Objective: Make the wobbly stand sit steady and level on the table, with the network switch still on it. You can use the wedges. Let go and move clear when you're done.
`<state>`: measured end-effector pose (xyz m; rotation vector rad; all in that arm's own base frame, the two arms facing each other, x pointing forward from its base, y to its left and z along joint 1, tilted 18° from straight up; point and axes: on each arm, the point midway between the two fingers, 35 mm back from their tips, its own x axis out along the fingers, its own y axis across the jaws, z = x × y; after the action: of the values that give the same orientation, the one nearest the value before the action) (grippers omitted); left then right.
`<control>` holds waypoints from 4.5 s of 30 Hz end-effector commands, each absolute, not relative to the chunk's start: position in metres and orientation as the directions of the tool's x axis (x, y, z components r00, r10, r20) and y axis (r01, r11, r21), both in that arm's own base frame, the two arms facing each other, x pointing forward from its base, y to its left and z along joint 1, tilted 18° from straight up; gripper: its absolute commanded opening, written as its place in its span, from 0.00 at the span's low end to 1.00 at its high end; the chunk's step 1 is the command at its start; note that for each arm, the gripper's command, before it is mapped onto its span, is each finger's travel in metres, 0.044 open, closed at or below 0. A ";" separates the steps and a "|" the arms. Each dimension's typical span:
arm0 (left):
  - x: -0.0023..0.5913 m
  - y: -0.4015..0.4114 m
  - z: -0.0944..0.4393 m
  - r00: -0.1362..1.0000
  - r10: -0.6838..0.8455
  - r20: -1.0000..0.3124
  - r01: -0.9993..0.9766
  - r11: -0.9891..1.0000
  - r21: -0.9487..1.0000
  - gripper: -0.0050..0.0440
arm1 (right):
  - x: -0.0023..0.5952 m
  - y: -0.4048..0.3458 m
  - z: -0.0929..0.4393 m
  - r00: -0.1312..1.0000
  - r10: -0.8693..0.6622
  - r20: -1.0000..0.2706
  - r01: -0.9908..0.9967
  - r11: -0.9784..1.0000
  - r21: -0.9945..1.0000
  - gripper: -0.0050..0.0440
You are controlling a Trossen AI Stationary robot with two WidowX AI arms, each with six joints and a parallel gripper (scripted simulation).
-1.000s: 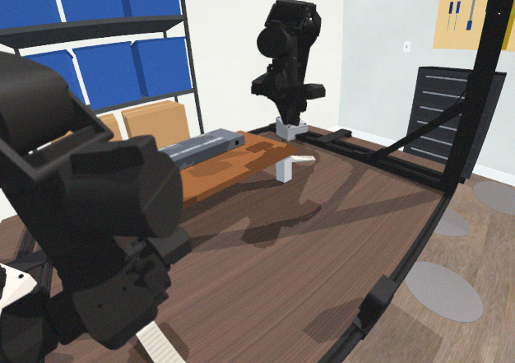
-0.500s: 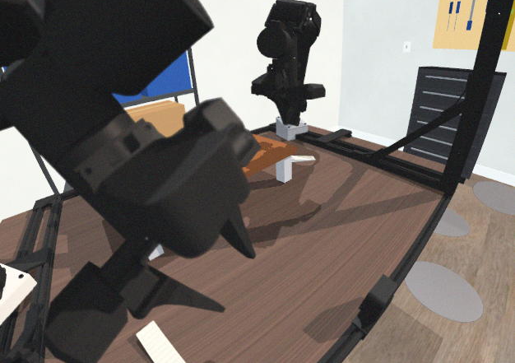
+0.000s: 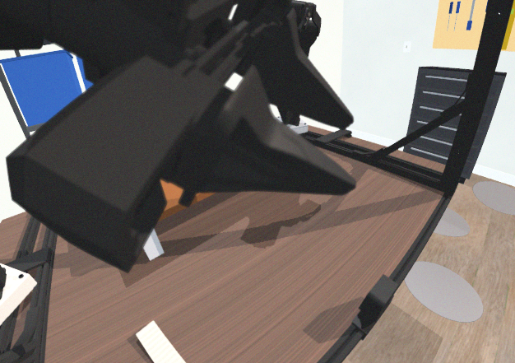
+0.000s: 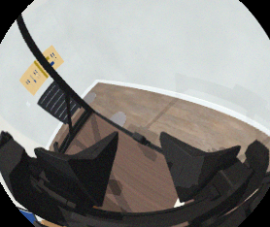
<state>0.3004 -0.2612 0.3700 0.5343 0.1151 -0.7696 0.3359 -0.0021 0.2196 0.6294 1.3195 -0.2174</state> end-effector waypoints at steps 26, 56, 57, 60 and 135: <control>0.265 -0.230 0.588 0.687 -0.604 0.403 0.538 0.797 0.276 0.60 | 0.336 -0.002 0.220 0.257 0.198 -0.946 0.491 0.816 0.305 0.10; 0.142 -0.124 0.753 0.311 -0.276 0.910 0.557 0.828 0.061 0.60 | 0.336 -0.002 0.220 0.257 0.198 -0.946 0.491 0.816 0.305 0.10; 0.136 -0.119 0.752 0.296 -0.266 0.917 0.555 0.830 0.062 0.60 | 0.336 -0.002 0.220 0.257 0.198 -0.946 0.491 0.816 0.305 0.10; 0.109 -0.096 0.771 0.209 -0.189 0.960 0.575 0.817 0.036 0.60 | 0.336 -0.002 0.220 0.257 0.198 -0.946 0.491 0.816 0.305 0.10; 0.297 -0.257 0.509 0.744 -0.653 0.144 0.585 0.740 0.330 0.60 | 0.336 -0.002 0.220 0.258 0.198 -0.946 0.491 0.816 0.305 0.10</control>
<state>0.2841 -0.2459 0.5537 0.1919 -0.3754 -0.6679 0.3359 -0.0022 0.2197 0.6294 1.3191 -0.2173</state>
